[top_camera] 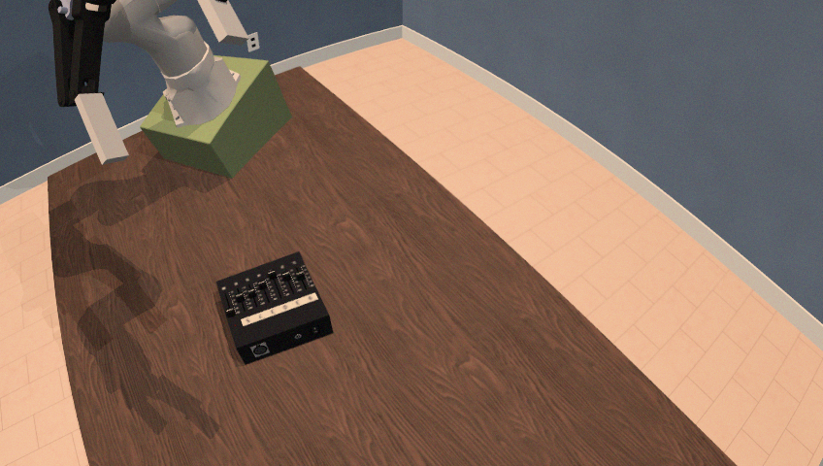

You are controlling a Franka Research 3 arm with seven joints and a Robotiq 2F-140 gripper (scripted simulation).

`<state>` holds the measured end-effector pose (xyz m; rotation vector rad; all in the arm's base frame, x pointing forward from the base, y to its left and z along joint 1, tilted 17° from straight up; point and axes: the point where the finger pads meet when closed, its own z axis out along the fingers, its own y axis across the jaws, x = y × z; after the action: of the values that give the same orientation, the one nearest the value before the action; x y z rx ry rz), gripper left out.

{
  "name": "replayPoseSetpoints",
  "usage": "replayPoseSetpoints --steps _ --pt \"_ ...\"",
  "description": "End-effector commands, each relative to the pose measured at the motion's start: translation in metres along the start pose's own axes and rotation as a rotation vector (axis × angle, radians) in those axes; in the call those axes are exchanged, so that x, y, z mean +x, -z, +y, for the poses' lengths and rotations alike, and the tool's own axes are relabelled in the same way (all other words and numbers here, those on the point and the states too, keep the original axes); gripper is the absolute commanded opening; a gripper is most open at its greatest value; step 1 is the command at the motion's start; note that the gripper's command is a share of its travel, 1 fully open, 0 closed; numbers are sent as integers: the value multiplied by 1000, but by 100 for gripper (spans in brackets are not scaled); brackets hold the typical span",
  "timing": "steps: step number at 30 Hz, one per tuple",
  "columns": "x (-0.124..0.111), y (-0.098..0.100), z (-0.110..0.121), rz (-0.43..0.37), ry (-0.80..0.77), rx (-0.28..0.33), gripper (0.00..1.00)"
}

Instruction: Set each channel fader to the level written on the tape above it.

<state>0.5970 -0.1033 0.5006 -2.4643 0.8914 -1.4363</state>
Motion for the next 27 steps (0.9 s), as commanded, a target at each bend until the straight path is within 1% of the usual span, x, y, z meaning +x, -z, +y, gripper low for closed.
replayPoseSetpoints --steps 1,16,17,27 --pt "-37 -27 18 -86 92 -60 100" --pt "-37 -27 18 -86 92 -60 100" --pt "-85 -54 45 -195 186 -129 100" --pt "-85 -54 45 -195 186 -129 100"
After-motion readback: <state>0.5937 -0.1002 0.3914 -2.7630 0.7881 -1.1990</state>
